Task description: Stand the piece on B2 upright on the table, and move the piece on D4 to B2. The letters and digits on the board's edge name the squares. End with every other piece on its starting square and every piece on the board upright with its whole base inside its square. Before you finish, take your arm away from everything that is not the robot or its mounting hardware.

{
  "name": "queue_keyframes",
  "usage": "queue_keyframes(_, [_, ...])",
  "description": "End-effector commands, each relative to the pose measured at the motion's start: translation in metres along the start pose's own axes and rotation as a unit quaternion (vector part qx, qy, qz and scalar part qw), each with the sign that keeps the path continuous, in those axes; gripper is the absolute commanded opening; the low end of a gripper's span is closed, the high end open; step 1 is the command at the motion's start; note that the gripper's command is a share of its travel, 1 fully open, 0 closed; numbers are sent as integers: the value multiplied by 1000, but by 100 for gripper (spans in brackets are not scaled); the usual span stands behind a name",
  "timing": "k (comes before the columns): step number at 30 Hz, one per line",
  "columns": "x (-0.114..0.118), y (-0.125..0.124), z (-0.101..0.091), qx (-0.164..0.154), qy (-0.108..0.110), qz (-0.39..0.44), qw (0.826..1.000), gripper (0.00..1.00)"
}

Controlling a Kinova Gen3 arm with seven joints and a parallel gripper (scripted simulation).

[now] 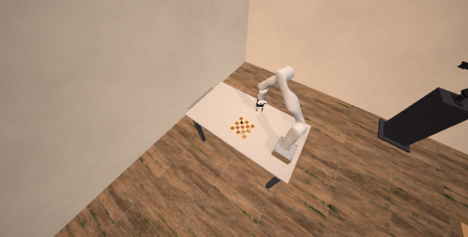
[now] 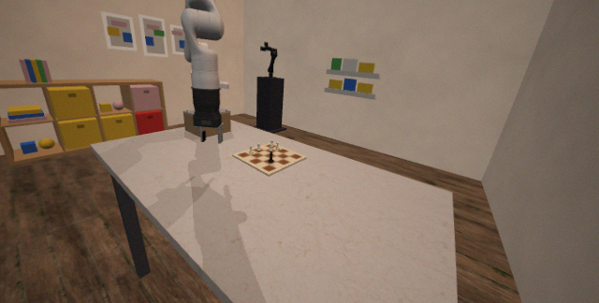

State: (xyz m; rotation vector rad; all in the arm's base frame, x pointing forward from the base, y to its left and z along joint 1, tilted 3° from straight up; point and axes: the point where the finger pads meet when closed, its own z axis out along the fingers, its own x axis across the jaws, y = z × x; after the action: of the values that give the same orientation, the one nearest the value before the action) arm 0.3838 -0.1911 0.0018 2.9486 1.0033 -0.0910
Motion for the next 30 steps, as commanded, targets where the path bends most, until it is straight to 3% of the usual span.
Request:
queue_keyframes(1, [-2,1,1,1,0,3,1000,100])
queue_keyframes(3, [-2,1,1,1,0,3,1000,100])
queue_keyframes(4, [0,3,4,20,9,16,1000,100])
queue_keyframes(12, [0,3,4,20,9,16,1000,100])
queue_keyframes(13, [2,5,8,38,15,31,999,100])
queue_keyframes(21, [2,5,8,38,15,31,999,100])
queue_keyframes(22, [4,7,12,56,23,45,997,100])
queue_keyframes(30, [4,7,12,56,23,45,997,100])
